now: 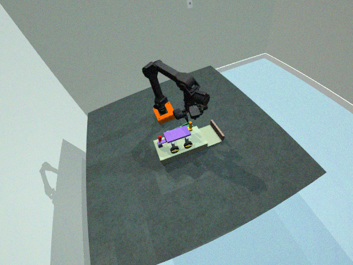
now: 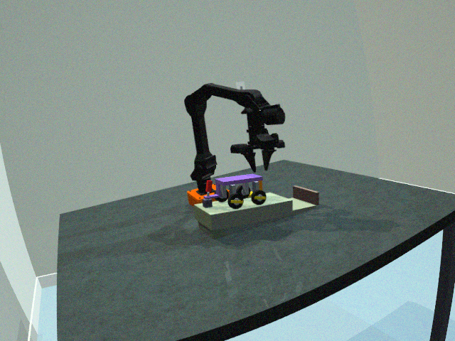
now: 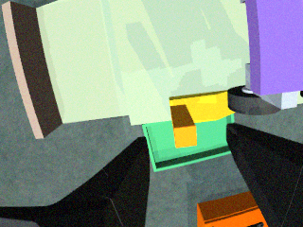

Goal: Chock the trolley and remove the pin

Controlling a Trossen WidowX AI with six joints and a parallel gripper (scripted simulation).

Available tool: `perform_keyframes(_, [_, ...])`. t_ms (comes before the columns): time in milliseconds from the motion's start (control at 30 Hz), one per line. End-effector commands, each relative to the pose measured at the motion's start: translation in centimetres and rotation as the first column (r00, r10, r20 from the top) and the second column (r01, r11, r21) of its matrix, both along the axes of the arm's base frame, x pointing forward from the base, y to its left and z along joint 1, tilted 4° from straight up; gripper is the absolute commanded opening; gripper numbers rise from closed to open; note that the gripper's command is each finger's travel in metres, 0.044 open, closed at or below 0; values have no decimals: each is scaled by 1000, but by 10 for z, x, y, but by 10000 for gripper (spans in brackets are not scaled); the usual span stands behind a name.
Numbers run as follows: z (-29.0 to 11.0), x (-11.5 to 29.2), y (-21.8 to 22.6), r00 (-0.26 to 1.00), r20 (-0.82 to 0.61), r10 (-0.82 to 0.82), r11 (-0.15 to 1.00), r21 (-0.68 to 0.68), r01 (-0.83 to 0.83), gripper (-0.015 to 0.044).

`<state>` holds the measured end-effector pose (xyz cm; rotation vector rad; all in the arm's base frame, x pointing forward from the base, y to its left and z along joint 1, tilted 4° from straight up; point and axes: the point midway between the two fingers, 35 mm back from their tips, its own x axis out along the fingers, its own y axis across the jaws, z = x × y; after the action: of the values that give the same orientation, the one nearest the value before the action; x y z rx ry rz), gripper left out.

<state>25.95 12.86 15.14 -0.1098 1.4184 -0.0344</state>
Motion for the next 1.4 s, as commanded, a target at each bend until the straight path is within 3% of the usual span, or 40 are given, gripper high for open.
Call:
perform_keyframes(0, [17, 12, -5, 995, 85, 50, 999, 4, -51, 190])
perform_keyframes(300, [24, 25, -34, 955, 39, 295, 952, -96, -291, 190])
perform_keyframes(600, [31, 35, -72, 823, -77, 563, 804, -181, -567, 190])
perform_keyframes(967, [40, 40, -119, 550, -258, 794, 517, -190, -835, 190])
perform_keyframes(1367, [50, 37, -171, 150, -425, 893, 133, -71, -989, 190])
